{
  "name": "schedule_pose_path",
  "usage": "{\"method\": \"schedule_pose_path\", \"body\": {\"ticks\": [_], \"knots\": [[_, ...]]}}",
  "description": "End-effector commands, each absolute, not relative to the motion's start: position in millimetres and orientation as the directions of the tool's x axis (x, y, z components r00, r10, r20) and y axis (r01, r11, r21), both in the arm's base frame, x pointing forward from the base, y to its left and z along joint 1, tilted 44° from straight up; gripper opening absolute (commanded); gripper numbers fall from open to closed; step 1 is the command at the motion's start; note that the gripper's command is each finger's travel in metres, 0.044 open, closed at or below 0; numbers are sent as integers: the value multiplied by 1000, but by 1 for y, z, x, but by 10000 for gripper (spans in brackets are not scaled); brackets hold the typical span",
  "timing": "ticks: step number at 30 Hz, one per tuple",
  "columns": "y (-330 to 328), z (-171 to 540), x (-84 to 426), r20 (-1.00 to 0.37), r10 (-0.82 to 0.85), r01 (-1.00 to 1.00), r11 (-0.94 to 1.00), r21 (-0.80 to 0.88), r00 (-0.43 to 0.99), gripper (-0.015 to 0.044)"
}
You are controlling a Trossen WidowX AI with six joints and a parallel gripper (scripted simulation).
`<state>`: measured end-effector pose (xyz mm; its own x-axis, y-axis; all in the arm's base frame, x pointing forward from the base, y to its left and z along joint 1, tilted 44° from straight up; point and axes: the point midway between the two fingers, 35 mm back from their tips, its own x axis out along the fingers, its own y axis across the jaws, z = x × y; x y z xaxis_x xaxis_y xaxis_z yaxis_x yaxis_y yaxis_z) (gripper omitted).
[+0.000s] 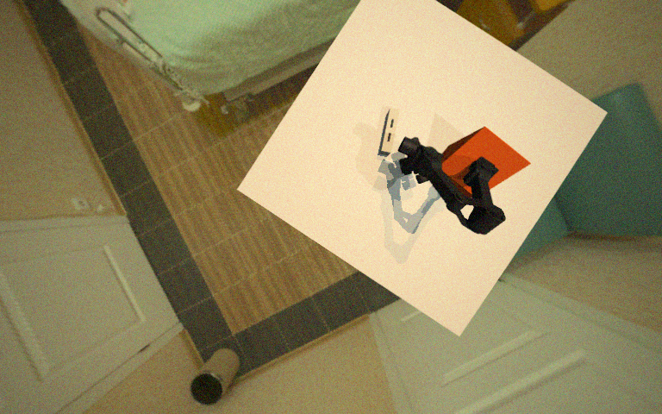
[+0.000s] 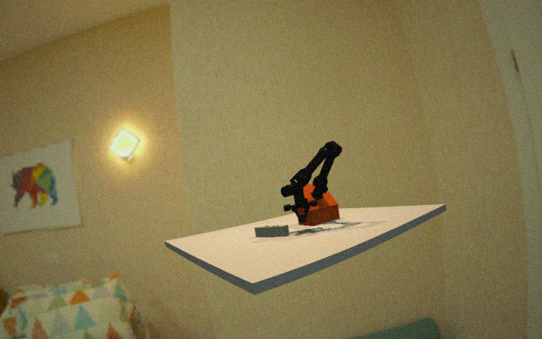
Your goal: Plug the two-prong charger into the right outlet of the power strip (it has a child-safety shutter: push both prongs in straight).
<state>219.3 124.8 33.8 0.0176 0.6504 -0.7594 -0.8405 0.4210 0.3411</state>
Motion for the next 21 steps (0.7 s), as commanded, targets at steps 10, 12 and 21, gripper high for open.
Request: {"method": "schedule_pose_path", "body": {"ticks": [10,12,21], "knots": [[113,34,225,-755,655,-827,439,352,27,0],[112,32,227,-755,655,-821,446,358,26,0],[107,24,237,-755,655,-791,475,386,24,0]]}}
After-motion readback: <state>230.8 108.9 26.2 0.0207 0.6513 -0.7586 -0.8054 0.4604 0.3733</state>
